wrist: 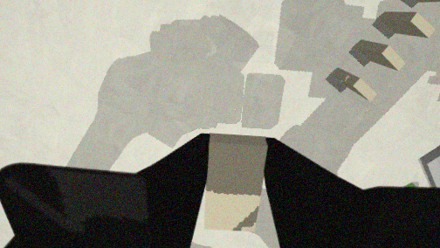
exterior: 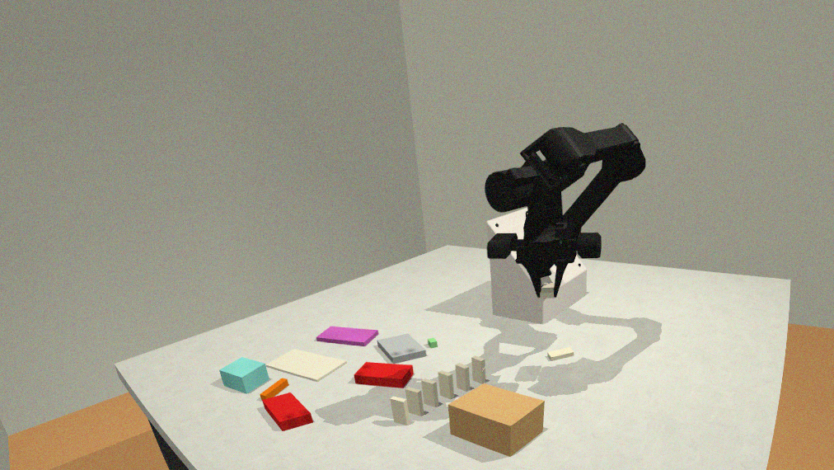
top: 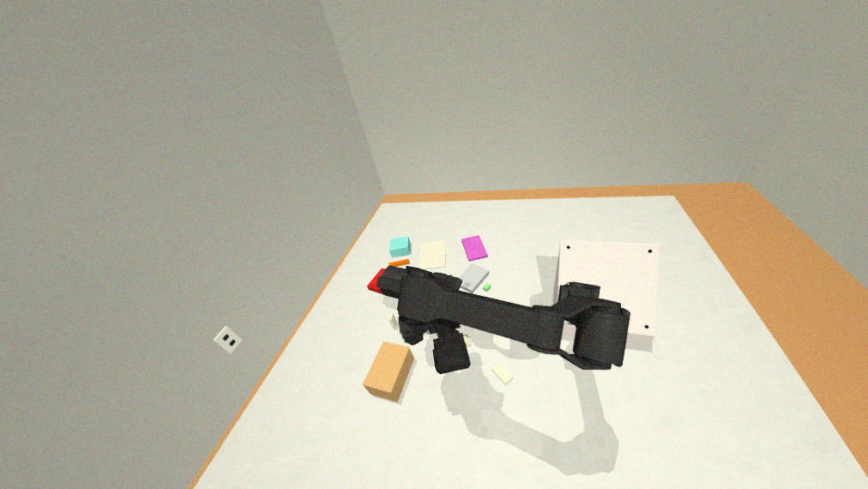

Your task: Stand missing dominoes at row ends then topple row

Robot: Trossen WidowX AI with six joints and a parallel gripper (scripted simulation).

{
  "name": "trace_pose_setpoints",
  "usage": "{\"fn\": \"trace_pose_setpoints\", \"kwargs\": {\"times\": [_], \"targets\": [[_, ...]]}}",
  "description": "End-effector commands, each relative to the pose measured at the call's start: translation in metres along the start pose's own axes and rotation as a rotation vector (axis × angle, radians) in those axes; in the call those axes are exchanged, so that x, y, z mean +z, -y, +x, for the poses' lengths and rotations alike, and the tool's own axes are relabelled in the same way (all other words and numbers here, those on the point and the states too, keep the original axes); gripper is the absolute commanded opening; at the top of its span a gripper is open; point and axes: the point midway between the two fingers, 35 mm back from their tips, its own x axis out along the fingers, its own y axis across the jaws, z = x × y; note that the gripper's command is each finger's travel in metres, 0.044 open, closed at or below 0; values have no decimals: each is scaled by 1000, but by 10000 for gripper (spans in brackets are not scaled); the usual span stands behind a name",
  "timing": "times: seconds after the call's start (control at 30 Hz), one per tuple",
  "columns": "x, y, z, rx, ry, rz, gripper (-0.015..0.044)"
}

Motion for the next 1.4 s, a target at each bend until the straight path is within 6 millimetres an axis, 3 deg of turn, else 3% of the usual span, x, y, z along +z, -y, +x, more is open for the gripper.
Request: {"fn": "trace_pose_setpoints", "kwargs": {"times": [0.0,0.53,1.37], "targets": [[52,-6,3,14,3,549,107],[53,-6,4,10,3,561,107],[58,28,62,-451,223,355,107]]}}
